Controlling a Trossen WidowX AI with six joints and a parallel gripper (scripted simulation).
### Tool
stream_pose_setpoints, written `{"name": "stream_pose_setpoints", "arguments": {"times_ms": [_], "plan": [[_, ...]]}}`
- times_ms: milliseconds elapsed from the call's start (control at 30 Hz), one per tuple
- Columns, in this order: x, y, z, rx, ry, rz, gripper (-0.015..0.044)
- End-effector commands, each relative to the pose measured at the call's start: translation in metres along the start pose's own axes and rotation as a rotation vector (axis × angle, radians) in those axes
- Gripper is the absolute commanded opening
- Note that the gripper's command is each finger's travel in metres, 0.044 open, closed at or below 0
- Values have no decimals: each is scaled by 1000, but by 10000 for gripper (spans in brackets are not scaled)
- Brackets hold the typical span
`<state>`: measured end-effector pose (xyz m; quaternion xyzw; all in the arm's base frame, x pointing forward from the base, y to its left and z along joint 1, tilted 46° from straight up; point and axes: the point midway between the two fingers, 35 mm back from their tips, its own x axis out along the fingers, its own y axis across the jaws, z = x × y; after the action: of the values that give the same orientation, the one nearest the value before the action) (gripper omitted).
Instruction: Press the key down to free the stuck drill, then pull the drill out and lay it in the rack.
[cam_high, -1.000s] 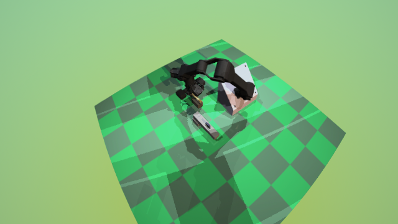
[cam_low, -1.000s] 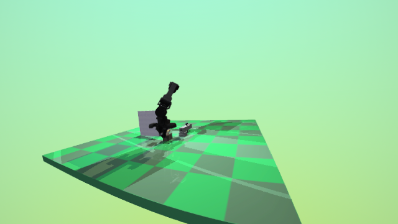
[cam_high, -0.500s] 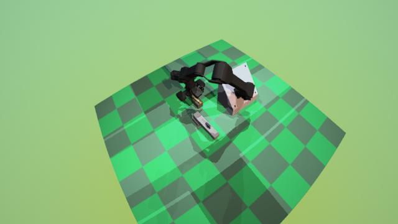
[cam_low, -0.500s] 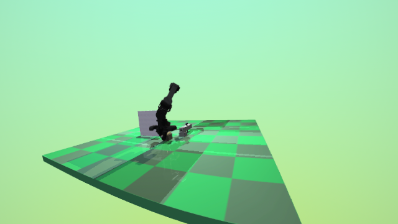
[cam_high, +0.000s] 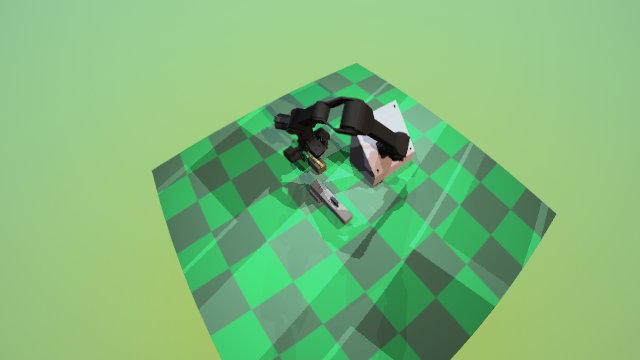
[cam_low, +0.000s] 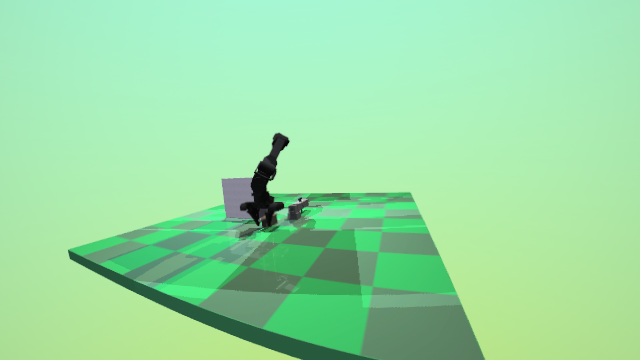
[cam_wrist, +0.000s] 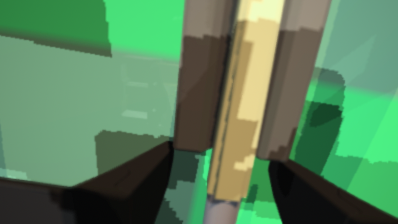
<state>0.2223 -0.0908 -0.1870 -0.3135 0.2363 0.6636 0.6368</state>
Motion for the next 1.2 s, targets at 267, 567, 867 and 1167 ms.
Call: {"name": "stream_pose_setpoints", "arguments": {"times_ms": [267, 567, 867, 1167], "plan": [[-21, 0, 0, 2, -4, 2, 440], [-60, 1, 0, 3, -3, 2, 440], [-79, -21, -7, 111, 16, -57, 440], [-124, -142, -11, 596, -43, -349, 440]]}}
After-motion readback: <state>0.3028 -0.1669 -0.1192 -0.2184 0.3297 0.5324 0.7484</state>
